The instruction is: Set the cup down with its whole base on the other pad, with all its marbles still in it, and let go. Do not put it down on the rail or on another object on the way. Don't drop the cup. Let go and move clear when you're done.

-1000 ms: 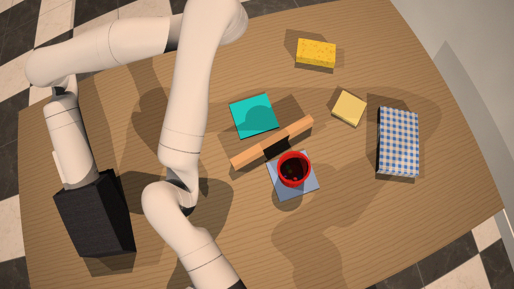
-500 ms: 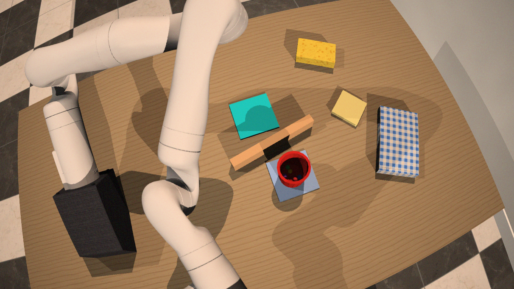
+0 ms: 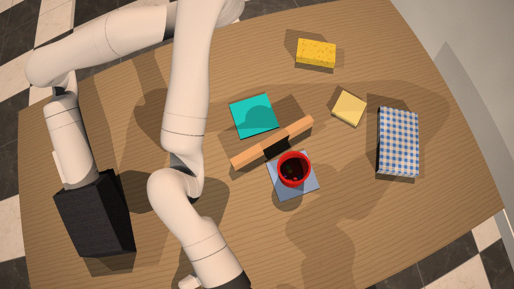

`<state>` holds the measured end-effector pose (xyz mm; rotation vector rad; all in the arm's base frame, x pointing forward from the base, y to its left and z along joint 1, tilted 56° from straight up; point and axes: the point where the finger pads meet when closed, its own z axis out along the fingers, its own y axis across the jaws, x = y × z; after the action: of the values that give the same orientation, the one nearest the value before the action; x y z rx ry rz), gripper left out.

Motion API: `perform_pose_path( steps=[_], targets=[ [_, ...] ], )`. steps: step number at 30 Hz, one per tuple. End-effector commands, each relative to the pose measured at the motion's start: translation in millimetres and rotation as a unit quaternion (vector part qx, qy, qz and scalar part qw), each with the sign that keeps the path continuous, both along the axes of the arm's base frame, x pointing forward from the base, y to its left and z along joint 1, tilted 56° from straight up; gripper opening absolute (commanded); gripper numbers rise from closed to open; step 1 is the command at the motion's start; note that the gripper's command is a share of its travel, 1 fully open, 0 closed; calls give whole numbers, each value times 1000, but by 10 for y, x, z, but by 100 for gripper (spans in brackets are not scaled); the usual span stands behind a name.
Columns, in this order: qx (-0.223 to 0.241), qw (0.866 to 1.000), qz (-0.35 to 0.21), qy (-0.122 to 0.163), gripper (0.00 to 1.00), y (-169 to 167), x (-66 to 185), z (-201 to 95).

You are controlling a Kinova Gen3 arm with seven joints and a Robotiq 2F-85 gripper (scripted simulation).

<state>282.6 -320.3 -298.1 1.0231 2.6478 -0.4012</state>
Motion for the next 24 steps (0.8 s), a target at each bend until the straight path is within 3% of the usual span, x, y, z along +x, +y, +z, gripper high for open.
perform_pose_path(
  steps=[1, 14, 24],
  targets=[
    [7, 1000, -8, -7, 0, -36, 115, 132],
    [90, 995, -45, 7, 0, 216, 329, 408],
    [187, 978, -89, 23, 0, 515, 585, 724]
  ],
)
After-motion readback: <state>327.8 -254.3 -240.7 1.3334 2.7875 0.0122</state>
